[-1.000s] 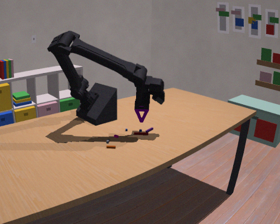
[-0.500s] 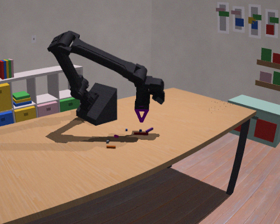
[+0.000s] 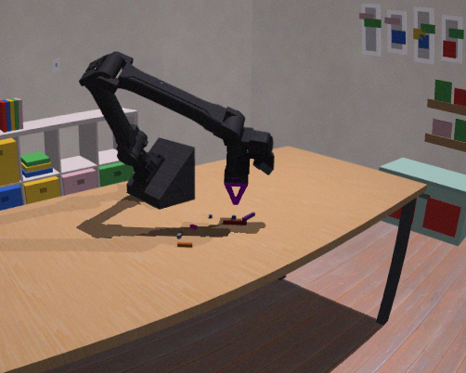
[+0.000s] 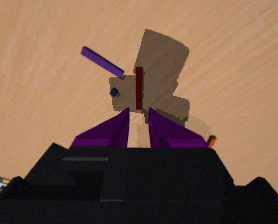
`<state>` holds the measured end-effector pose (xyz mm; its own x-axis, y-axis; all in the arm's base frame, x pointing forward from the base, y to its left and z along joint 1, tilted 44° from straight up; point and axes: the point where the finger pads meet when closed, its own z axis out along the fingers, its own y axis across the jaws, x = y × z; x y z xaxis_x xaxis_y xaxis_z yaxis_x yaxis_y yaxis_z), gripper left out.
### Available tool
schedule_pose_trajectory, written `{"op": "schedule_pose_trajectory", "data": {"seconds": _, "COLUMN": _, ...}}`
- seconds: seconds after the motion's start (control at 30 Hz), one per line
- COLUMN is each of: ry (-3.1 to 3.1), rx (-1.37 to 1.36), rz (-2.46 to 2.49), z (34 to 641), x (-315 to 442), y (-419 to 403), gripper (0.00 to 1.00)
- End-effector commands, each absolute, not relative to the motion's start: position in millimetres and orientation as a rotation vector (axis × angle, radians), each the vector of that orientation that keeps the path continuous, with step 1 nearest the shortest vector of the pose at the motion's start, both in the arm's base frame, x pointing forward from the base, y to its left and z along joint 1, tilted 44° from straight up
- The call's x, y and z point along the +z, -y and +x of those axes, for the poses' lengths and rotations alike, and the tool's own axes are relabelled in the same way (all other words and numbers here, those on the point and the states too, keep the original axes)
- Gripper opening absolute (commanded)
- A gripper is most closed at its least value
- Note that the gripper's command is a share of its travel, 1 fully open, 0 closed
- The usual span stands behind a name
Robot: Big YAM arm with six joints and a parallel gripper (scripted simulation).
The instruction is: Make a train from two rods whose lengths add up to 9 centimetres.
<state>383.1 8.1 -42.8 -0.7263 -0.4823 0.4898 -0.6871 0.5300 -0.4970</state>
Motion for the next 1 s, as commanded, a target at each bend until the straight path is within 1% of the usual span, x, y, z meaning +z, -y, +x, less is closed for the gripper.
{"op": "schedule_pose_trajectory", "data": {"seconds": 0.0, "ry": 2.480, "rx": 0.995, "rz": 0.973, "z": 385, "x": -48, "y": -2, "gripper": 0.23}}
{"op": "schedule_pose_trajectory", "data": {"seconds": 0.4, "ry": 2.479, "rx": 0.996, "rz": 0.973, "z": 384, "x": -58, "y": 7, "gripper": 0.23}}
{"op": "schedule_pose_trajectory", "data": {"seconds": 0.43, "ry": 2.506, "rx": 1.007, "rz": 0.969, "z": 395, "x": -53, "y": 6, "gripper": 0.23}}
{"op": "schedule_pose_trajectory", "data": {"seconds": 0.5, "ry": 2.479, "rx": 0.996, "rz": 0.973, "z": 384, "x": -61, "y": 11, "gripper": 0.23}}
{"op": "schedule_pose_trajectory", "data": {"seconds": 0.97, "ry": 2.485, "rx": 0.999, "rz": 0.972, "z": 385, "x": -72, "y": 23, "gripper": 0.23}}
